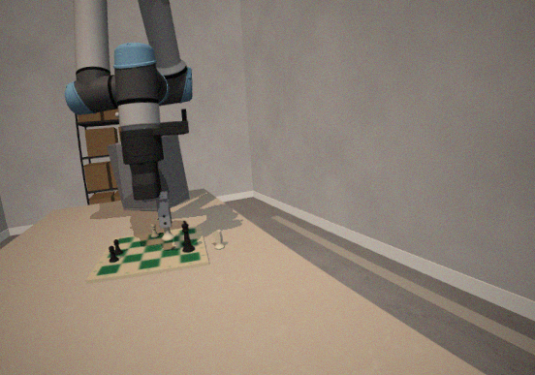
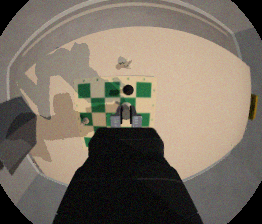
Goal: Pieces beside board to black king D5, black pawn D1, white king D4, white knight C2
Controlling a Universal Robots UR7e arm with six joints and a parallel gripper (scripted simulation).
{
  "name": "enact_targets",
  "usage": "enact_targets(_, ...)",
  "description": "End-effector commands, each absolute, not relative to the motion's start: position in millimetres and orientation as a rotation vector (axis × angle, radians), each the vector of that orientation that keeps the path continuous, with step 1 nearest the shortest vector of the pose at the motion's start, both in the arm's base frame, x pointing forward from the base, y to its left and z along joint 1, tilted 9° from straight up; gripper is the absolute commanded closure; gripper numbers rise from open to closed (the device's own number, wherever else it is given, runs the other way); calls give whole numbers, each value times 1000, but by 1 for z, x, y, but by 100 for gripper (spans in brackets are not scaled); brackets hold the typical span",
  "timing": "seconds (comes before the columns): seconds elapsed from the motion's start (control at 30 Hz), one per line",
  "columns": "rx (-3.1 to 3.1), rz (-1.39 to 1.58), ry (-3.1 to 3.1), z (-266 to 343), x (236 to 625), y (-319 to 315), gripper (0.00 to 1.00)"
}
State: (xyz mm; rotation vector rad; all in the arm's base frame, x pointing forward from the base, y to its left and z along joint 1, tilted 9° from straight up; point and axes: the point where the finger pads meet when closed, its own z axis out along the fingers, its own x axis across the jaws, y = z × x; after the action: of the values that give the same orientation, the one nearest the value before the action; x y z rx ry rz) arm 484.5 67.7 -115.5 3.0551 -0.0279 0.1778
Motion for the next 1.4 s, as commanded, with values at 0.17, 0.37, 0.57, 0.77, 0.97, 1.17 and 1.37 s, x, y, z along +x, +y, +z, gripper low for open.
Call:
enact_targets(0.17,3053,197,-27,-139,493,65,100)
enact_targets(0.37,3053,196,-27,-140,493,65,100)
enact_targets(0.57,3054,194,-27,-140,492,66,100)
enact_targets(0.77,3054,194,-27,-140,492,66,100)
enact_targets(0.97,3054,194,-27,-140,492,66,100)
enact_targets(1.17,3054,194,-27,-140,492,66,100)
enact_targets(1.37,3054,194,-27,-140,492,66,100)
